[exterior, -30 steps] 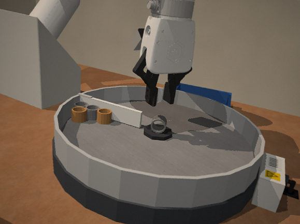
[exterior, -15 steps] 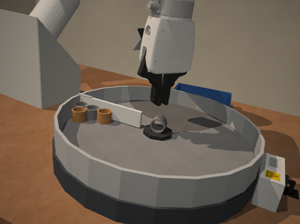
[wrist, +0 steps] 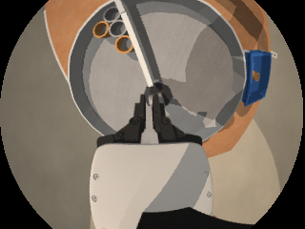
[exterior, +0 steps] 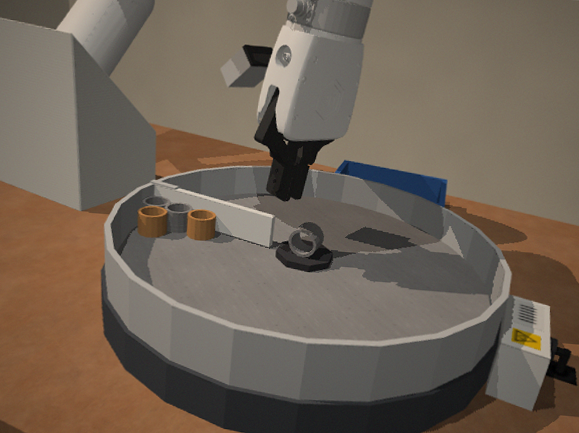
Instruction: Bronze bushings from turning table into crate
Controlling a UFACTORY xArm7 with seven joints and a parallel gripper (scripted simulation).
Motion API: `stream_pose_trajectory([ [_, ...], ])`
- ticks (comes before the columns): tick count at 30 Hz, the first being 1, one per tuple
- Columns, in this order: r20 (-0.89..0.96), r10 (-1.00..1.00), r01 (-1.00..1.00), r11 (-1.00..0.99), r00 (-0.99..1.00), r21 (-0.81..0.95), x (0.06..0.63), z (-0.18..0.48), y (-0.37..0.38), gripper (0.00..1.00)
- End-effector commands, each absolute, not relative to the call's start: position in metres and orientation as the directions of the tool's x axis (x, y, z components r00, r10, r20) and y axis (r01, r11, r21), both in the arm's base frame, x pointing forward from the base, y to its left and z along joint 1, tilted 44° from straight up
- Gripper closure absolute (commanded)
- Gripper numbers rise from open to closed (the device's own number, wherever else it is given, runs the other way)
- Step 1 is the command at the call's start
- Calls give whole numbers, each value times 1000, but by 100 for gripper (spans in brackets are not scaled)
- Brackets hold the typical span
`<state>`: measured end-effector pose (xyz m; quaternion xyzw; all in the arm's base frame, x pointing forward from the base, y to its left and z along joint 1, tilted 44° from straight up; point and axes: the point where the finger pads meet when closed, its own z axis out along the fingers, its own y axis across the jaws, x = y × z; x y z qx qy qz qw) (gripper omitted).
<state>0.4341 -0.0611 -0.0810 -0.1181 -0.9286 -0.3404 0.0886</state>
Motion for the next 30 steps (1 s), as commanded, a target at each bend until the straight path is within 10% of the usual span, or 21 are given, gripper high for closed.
stream_pose_trajectory([
  [1, 186, 16, 127, 787, -982, 603, 422, -84, -67, 90],
  [30, -43, -791, -748, 557, -610, 361, 342, -107, -91, 90],
])
